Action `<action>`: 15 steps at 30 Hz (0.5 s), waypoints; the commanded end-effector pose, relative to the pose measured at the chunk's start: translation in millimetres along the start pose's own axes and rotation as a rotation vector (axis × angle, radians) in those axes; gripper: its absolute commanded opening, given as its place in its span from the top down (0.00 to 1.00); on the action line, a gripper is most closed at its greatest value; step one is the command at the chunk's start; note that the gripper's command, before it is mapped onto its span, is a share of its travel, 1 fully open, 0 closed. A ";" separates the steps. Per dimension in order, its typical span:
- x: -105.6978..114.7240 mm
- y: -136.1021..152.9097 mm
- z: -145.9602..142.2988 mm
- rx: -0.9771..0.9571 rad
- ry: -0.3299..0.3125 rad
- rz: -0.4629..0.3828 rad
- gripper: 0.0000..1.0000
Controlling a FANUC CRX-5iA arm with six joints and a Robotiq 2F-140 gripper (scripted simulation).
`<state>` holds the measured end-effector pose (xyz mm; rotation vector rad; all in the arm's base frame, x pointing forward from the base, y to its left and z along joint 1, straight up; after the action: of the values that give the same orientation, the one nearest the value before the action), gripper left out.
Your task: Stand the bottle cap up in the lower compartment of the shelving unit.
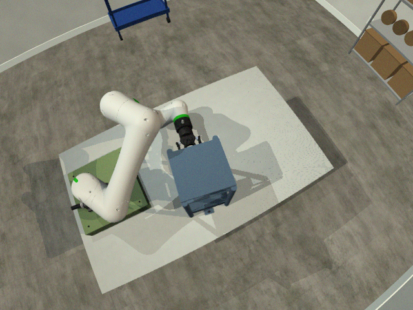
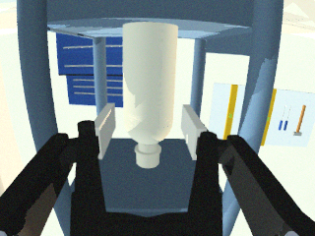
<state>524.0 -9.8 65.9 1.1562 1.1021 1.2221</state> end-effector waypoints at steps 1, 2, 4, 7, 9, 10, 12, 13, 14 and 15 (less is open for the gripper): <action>1.7 0.1 0.1 0.000 0.000 0.000 0.52; 2.2 0.1 0.1 0.000 0.000 0.000 0.52; 3.0 0.1 0.1 0.000 0.000 0.000 0.52; 4.0 0.1 0.1 0.000 0.000 0.000 0.52; 4.3 0.1 0.1 0.000 0.000 0.000 0.52; 4.3 0.1 0.1 0.000 0.000 0.000 0.52; 4.8 0.1 0.1 0.000 0.000 0.000 0.52; 5.0 0.1 0.1 0.000 0.000 0.000 0.52; 5.2 0.1 0.1 0.000 0.000 0.000 0.52; 5.3 0.1 0.1 0.000 0.000 0.000 0.52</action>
<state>524.2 -4.9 65.9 1.1562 1.1021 1.2221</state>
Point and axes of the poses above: the point where the finger pads meet when closed, its own x axis back along the fingers, its own z axis across the jaws, y = z × x, the point moved 1 cm from there along x, back along the fingers, and after that the axes turned 6 degrees about -x, right-handed, at the moved point
